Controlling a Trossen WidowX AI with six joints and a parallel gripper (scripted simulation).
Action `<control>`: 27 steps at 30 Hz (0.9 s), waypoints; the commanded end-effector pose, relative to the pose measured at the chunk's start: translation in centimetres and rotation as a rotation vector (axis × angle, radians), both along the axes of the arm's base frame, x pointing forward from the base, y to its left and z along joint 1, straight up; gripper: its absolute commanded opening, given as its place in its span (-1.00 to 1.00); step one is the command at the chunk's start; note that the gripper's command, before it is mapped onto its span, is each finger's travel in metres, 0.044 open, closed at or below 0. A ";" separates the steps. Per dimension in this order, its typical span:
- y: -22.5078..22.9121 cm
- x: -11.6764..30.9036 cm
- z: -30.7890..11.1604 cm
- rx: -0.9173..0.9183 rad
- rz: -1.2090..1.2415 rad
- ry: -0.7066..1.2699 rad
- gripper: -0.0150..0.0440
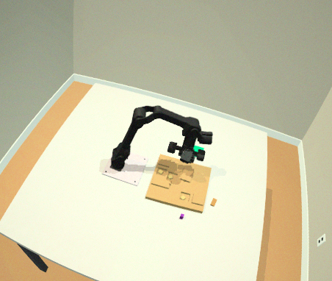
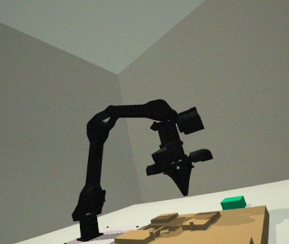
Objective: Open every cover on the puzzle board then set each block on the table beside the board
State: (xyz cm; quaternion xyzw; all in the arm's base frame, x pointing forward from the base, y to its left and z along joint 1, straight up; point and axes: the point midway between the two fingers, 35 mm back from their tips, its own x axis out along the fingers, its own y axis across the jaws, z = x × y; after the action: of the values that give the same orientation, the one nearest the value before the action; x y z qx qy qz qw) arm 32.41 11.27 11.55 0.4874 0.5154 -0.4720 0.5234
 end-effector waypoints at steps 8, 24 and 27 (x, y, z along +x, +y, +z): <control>0.1 0.1 0.1 0.003 -0.005 -0.001 -0.49; 0.1 0.2 -0.9 0.003 -0.005 -0.001 -0.49; 0.1 0.2 -1.2 0.003 -0.005 -0.001 -0.49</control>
State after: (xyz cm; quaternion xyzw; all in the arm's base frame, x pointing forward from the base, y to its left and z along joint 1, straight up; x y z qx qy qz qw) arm 32.76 11.41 10.86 0.4906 0.5137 -0.4688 0.5250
